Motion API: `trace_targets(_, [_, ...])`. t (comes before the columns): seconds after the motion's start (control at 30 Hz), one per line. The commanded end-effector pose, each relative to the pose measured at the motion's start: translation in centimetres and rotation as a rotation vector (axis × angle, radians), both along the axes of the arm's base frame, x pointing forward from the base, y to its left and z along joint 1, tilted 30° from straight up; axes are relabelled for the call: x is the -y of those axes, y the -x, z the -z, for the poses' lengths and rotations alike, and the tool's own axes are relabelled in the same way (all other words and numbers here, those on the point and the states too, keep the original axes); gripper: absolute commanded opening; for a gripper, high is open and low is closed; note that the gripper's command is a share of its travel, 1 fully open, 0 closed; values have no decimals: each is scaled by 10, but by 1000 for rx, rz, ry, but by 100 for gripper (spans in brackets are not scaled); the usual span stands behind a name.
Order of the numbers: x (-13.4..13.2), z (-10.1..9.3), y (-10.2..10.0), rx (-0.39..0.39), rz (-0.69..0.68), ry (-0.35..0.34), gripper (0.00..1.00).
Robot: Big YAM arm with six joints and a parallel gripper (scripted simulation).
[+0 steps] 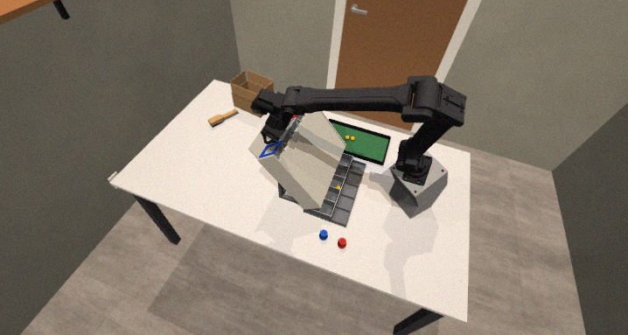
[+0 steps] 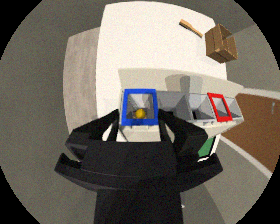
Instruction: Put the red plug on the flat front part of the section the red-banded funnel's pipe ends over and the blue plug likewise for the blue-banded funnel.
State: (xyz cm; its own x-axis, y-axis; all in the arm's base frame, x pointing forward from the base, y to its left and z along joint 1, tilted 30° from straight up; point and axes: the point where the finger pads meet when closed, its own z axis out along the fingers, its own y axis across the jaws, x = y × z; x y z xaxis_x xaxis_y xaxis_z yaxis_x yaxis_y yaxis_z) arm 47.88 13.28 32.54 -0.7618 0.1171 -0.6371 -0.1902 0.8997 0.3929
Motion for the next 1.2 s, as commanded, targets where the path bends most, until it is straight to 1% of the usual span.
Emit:
trace_targets(0.0, [7, -15, -2, 42, 10, 4, 59])
trace_targets(0.27, [7, -15, -2, 41, 11, 4, 59])
trace_targets(0.77, [16, 38, 141, 40, 10, 2, 59])
trace_targets(1.17, [17, 40, 151, 39, 12, 2, 59])
